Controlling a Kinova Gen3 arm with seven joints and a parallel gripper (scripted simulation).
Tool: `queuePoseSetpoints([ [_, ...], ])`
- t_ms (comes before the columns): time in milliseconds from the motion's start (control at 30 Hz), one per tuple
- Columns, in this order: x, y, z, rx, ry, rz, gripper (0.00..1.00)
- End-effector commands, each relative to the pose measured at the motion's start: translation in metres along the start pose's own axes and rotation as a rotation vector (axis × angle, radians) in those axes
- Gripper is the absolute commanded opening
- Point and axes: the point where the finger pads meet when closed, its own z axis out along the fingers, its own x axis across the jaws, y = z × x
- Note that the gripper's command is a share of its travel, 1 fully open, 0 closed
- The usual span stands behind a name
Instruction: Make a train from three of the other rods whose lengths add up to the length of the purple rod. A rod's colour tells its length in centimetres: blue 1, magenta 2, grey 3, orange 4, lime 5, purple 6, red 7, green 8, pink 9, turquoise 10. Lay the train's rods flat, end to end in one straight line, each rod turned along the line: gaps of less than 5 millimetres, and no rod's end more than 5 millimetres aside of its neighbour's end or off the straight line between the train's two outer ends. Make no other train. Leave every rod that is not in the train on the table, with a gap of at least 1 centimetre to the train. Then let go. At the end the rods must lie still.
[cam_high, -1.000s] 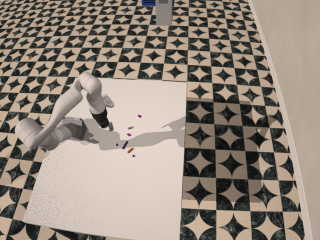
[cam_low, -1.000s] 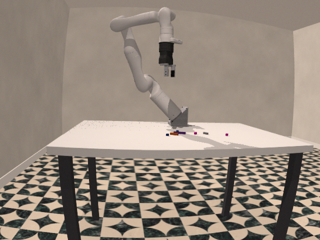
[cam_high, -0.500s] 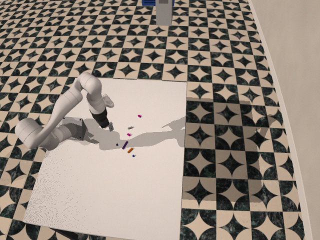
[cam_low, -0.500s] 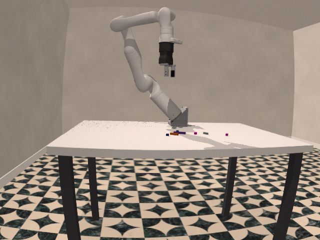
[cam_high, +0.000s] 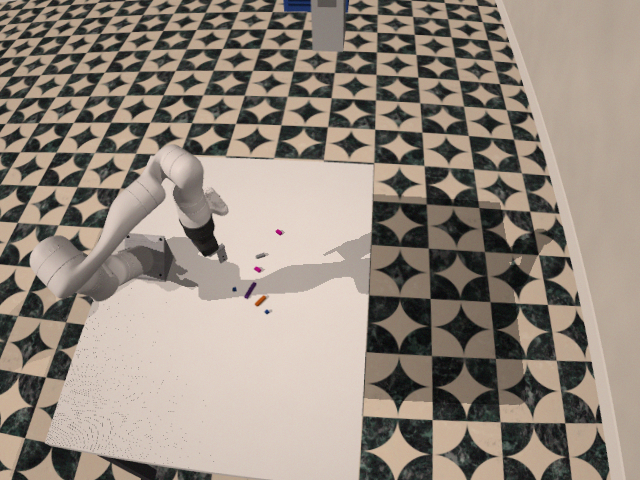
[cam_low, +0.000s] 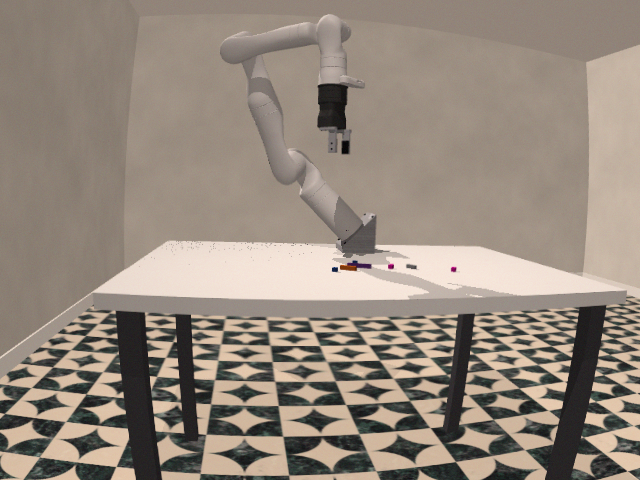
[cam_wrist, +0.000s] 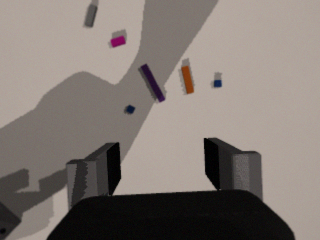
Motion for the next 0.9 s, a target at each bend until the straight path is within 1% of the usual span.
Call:
queuePoseSetpoints([
  [0, 0.002, -0.001, -0.001, -0.001, 0.004, -0.011, 1.0],
  [300, 0.001, -0.003, -0.001, -0.001, 0.003, 0.004, 1.0],
  [433, -0.001, -0.008, -0.003, 0.0, -0.001, 0.034, 1.0],
  [600, -0.005, -0.017, -0.004, -0.004, -0.007, 0.102, 1.0],
  [767, -0.012, -0.032, -0.006, -0.01, -0.014, 0.206, 1.0],
  [867, -0.014, -0.035, -0.007, -0.012, -0.016, 0.231, 1.0],
])
